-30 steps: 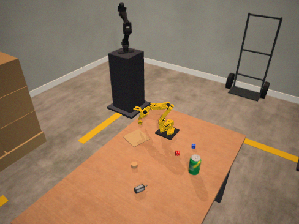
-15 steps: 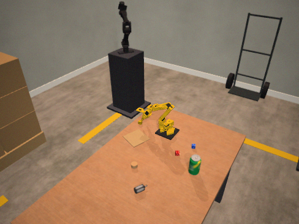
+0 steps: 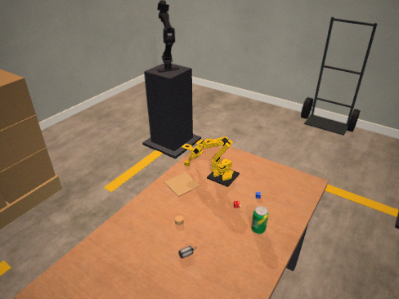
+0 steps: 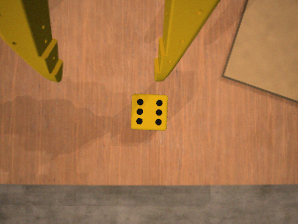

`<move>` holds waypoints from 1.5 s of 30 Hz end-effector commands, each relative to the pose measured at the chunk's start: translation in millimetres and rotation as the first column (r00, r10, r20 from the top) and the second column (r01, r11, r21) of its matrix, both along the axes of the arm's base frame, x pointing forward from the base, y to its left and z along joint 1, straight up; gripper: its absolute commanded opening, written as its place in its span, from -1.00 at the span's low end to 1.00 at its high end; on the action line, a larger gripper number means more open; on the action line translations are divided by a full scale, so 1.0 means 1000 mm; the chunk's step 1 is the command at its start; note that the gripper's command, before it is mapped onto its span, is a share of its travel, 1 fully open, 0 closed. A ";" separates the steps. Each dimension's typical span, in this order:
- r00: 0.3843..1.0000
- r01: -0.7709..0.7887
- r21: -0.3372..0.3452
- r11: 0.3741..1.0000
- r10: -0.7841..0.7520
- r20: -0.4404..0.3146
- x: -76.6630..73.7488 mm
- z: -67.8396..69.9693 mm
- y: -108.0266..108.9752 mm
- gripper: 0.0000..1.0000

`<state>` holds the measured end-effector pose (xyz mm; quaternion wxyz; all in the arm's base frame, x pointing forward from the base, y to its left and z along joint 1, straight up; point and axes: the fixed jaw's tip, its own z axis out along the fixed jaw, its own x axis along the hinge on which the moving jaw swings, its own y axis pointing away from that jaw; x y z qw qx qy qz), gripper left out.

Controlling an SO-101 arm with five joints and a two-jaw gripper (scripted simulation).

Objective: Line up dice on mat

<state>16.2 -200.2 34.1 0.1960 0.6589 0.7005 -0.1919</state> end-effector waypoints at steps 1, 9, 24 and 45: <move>1.000 -0.001 -0.010 1.000 0.001 -0.004 -0.001 0.000 0.001 -0.37; 1.000 -0.001 -0.010 1.000 0.001 -0.004 -0.001 0.000 0.001 -0.37; 1.000 -0.001 -0.010 1.000 0.001 -0.004 -0.001 0.000 0.001 -0.37; 1.000 -0.025 -0.010 1.000 0.025 -0.004 0.003 0.000 0.001 -0.37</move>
